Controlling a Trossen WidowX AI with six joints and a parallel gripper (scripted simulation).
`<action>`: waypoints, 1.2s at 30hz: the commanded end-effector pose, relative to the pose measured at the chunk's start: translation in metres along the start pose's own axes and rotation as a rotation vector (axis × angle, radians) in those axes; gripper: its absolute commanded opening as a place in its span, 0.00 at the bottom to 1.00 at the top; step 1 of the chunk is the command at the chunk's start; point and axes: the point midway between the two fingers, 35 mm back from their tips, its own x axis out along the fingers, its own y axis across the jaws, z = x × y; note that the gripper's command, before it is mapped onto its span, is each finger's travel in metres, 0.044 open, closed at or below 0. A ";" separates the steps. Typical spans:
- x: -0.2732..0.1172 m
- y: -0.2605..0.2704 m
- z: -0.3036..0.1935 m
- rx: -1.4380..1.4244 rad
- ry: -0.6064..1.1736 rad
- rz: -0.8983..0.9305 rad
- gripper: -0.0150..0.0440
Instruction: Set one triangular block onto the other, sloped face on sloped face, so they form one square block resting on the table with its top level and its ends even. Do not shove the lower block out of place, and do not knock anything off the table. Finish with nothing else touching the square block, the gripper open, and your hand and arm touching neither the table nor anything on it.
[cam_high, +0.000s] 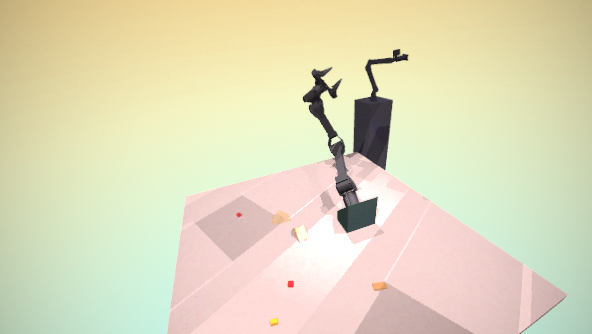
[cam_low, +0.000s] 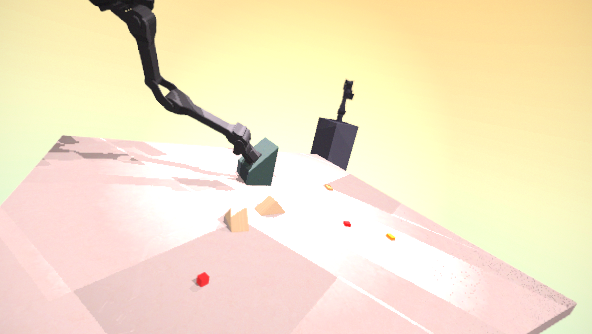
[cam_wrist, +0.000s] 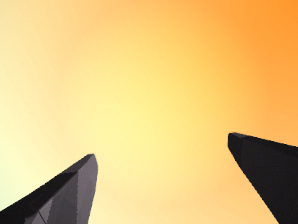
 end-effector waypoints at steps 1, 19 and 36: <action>0.000 -0.001 -0.001 0.000 0.000 -0.004 0.98; -0.082 -0.169 -0.134 -0.067 0.228 -0.662 1.00; -0.299 -0.198 -0.317 0.011 0.965 -1.085 1.00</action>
